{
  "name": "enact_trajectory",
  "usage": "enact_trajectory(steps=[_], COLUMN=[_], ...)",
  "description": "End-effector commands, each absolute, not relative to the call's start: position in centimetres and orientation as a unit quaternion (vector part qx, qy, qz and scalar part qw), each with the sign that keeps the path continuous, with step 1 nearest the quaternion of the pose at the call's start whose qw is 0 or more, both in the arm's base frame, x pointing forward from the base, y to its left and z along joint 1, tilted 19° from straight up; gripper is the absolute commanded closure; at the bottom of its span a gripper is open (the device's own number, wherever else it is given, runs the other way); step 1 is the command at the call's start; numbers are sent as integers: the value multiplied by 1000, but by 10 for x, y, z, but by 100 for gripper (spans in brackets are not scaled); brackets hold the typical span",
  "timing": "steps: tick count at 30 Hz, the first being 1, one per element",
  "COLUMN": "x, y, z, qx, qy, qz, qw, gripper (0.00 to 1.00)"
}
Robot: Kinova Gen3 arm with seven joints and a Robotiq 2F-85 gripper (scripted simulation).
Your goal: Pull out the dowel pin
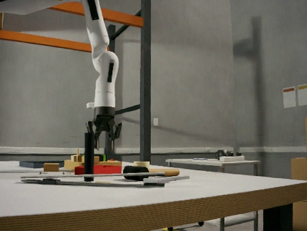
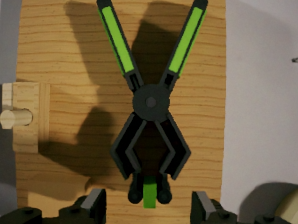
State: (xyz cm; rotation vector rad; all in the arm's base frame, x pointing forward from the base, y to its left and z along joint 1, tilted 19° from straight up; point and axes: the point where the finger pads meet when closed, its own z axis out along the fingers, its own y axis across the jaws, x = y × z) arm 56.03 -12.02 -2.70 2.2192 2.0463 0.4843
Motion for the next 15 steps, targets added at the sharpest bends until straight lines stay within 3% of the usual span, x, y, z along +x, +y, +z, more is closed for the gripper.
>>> enact_trajectory(steps=[1, 15], x=[558, 550], y=[-122, -126], z=[-17, 8], qx=[725, 725], qy=[669, 669], qz=[159, 159], qw=[43, 43], gripper=[42, 42])
